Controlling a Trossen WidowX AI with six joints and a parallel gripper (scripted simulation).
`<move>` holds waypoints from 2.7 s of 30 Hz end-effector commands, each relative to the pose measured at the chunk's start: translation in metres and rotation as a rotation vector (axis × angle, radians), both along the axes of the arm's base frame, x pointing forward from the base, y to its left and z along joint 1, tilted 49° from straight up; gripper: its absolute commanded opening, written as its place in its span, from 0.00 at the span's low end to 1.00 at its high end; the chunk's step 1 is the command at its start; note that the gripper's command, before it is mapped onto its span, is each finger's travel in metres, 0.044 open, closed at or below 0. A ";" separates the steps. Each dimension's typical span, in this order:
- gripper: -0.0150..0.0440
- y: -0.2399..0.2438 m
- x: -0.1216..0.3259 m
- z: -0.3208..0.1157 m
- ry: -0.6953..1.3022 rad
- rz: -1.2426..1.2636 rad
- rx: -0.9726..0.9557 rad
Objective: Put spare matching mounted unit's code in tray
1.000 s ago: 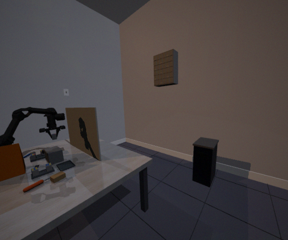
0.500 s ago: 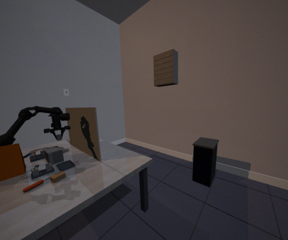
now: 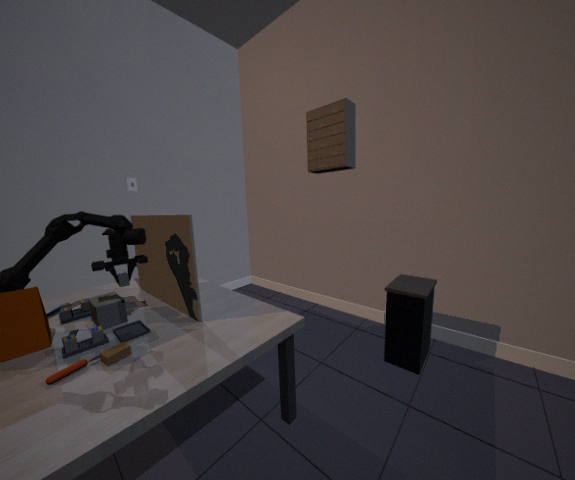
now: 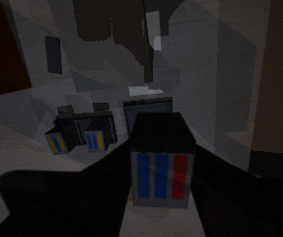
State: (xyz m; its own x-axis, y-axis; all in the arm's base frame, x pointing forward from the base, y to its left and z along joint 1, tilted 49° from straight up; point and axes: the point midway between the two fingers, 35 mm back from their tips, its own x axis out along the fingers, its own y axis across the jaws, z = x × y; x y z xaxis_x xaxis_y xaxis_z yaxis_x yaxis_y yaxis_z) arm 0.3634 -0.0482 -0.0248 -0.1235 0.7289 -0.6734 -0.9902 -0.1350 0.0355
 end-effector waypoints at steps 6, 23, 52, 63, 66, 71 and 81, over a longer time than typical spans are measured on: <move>0.25 -0.032 0.001 -0.042 -0.014 0.005 0.002; 0.25 -0.046 -0.003 -0.071 -0.016 0.009 0.010; 0.25 -0.022 -0.002 -0.096 -0.017 0.007 0.006; 0.25 -0.012 -0.002 -0.105 -0.017 0.007 0.006; 0.25 -0.010 -0.002 -0.107 -0.017 0.007 0.006; 0.25 -0.005 -0.003 -0.111 -0.017 0.007 0.006; 0.25 0.003 -0.004 -0.119 -0.017 0.007 0.006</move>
State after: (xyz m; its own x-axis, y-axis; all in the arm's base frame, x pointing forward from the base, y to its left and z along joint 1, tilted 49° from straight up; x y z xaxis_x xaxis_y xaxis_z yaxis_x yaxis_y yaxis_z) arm 0.3610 -0.0479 -0.1414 -0.1196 0.7273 -0.6758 -0.9887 -0.1496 0.0140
